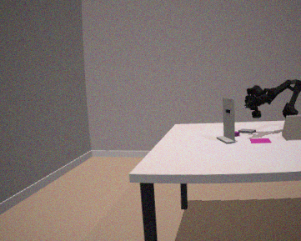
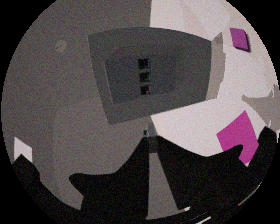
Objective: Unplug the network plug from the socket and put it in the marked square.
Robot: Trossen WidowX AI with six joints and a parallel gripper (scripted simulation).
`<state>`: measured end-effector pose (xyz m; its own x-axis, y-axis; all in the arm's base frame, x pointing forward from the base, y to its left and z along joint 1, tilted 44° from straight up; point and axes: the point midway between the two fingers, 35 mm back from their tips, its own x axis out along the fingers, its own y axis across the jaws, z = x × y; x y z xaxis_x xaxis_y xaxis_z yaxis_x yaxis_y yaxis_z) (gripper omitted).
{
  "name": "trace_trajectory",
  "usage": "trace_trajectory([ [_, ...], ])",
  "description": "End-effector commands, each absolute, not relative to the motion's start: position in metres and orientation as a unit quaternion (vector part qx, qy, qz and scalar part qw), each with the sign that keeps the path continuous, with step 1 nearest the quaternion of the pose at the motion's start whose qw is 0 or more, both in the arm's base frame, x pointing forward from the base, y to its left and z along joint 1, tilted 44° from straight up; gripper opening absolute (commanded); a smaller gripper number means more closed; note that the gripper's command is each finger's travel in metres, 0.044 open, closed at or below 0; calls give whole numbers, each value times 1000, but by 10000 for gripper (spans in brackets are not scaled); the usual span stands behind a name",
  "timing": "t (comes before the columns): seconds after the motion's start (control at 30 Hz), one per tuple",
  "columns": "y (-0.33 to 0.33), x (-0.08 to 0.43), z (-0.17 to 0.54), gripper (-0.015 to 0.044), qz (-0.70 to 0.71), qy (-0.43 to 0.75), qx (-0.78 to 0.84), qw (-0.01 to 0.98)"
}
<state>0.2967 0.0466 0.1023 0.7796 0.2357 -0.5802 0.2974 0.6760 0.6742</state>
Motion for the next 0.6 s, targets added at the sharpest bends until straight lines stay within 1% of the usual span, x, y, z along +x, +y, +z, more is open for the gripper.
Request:
trace_trajectory([
  [0.0, 48, 291, 81, 0, -64, 362, 399, 840],
  [0.57, 46, 255, 14, 0, -231, 439, 323, 806],
])
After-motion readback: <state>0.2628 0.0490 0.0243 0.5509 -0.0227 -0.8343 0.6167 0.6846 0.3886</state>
